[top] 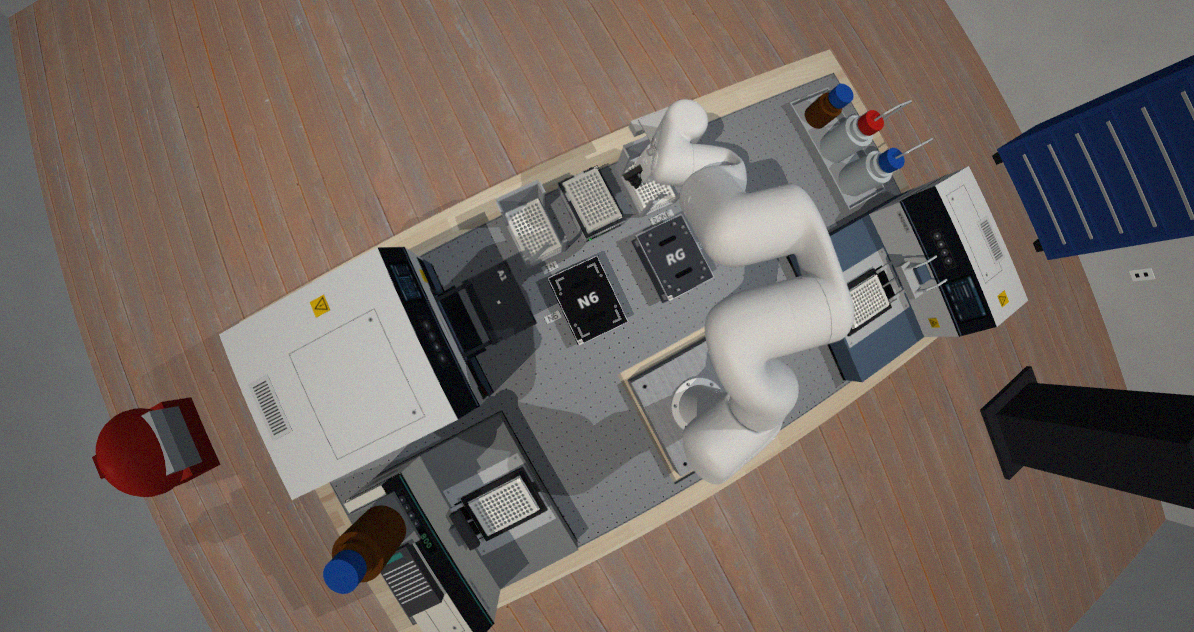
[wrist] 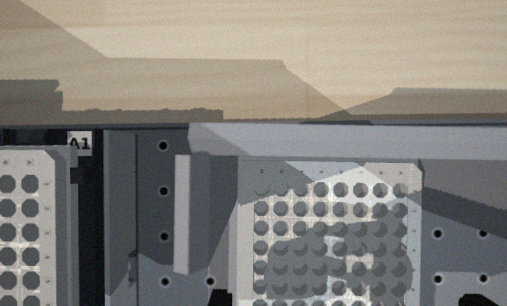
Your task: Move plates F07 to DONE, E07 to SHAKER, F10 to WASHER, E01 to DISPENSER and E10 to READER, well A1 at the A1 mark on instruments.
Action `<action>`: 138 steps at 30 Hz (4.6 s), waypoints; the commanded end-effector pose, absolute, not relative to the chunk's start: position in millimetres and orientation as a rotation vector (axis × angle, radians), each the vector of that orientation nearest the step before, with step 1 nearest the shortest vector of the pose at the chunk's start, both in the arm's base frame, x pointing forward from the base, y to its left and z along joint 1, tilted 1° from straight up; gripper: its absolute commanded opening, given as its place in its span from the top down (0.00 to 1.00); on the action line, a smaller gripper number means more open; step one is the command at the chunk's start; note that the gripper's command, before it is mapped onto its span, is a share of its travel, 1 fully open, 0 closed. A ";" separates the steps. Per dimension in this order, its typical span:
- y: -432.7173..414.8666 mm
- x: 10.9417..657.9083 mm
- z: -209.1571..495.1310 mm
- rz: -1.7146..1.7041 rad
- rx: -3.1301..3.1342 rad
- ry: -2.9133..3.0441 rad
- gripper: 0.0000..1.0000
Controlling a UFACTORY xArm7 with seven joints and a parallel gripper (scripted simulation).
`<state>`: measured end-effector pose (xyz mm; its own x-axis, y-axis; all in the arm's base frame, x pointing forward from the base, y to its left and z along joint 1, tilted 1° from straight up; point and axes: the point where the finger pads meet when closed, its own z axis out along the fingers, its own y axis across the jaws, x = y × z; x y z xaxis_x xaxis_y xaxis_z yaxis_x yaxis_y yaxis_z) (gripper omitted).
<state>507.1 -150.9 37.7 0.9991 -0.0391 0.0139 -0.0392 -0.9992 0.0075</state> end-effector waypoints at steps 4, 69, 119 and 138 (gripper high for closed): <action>-151.7 509.2 47.9 0.032 3.131 -0.062 0.00; -150.9 508.0 123.9 0.033 3.131 -0.062 0.00; -150.4 507.0 182.6 0.033 3.132 -0.062 0.00; -127.0 508.3 186.1 0.033 3.132 -0.051 0.00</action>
